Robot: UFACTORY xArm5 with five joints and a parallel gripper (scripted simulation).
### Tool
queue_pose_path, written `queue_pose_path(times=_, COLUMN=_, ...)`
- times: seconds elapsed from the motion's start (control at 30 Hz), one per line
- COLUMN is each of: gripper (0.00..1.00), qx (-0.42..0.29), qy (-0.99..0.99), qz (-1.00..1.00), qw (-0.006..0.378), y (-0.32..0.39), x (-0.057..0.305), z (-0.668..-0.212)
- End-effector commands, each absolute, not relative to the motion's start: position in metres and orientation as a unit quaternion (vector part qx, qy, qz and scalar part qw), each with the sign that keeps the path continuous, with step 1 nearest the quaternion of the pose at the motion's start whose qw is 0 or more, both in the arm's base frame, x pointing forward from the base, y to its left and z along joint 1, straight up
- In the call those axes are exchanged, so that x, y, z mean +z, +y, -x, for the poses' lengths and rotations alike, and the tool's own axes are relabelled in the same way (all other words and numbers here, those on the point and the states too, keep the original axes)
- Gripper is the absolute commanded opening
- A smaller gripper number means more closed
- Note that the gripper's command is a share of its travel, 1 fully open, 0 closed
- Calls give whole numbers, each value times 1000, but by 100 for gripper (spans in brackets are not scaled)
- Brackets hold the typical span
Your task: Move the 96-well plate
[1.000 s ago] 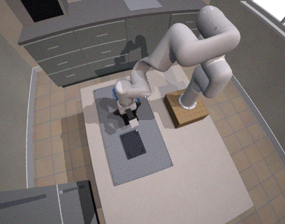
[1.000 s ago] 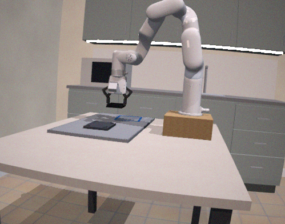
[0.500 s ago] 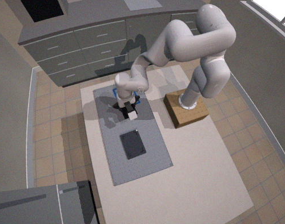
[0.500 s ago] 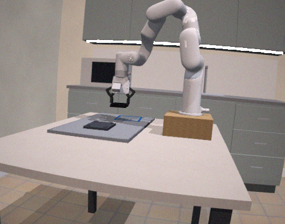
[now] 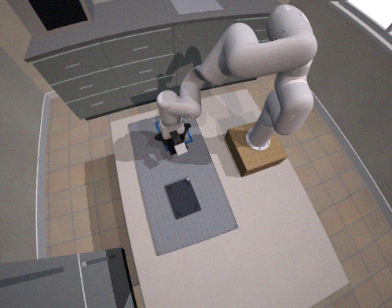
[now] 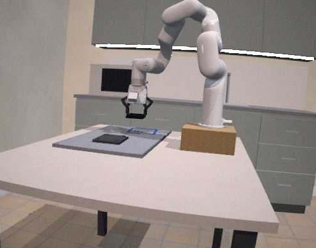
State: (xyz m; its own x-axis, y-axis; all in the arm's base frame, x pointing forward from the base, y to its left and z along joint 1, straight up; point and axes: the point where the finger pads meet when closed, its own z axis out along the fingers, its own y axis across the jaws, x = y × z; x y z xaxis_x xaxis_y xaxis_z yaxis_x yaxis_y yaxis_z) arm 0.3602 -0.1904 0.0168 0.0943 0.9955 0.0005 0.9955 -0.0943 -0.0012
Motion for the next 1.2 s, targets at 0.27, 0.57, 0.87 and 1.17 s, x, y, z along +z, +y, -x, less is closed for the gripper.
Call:
queue_pose_path(times=0.27, gripper=0, qx=0, qy=-673, qz=740, qw=-1, y=-223, x=17, z=-350)
queue_pose_path(times=0.57, gripper=0, qx=0, qy=-673, qz=740, qw=-1, y=-252, x=16, z=-339)
queue_pose_path(times=0.87, gripper=0, qx=0, qy=-673, qz=740, qw=-1, y=-274, x=15, z=-331)
queue_pose_path(times=1.17, gripper=0, qx=0, qy=-673, qz=740, qw=-1, y=-292, x=14, z=-325)
